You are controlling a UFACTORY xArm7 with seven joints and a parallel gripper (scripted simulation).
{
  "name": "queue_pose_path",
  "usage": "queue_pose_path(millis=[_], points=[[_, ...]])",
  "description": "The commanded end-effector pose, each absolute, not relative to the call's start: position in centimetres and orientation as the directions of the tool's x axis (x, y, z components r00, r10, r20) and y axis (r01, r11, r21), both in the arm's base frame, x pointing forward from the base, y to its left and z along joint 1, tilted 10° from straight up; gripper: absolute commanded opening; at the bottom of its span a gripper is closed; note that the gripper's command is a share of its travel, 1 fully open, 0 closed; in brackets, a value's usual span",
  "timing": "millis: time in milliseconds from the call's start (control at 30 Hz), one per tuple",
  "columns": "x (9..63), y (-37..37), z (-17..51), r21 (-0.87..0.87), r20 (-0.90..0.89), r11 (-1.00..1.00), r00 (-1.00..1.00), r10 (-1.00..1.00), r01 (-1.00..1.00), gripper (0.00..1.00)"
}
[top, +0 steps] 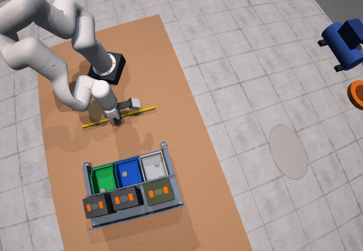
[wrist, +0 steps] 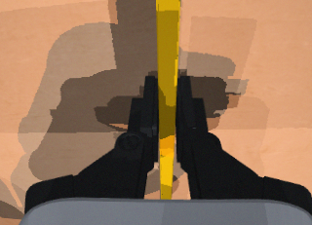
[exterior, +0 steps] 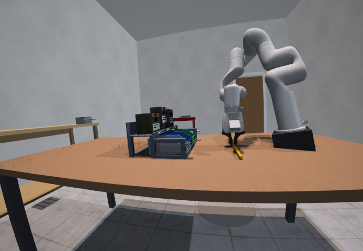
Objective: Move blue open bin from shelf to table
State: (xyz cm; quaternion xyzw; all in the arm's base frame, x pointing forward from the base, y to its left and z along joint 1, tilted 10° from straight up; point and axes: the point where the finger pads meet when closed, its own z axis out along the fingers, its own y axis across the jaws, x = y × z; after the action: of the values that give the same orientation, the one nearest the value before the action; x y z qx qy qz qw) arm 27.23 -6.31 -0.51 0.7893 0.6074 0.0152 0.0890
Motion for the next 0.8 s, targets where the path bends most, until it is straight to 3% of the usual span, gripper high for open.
queue_pose_path(millis=[0,267,300,767], points=[[27.40,-6.30,-0.74,0.162,-0.083,-0.246,0.261,0.962,0.956,0.00],[27.40,-6.30,-0.74,0.162,-0.083,-0.246,0.261,0.962,0.956,0.00],[27.38,-6.30,-0.68,0.161,-0.083,-0.246,0.261,0.962,0.956,1.00],[27.38,-6.30,-0.68,0.161,-0.083,-0.246,0.261,0.962,0.956,1.00]])
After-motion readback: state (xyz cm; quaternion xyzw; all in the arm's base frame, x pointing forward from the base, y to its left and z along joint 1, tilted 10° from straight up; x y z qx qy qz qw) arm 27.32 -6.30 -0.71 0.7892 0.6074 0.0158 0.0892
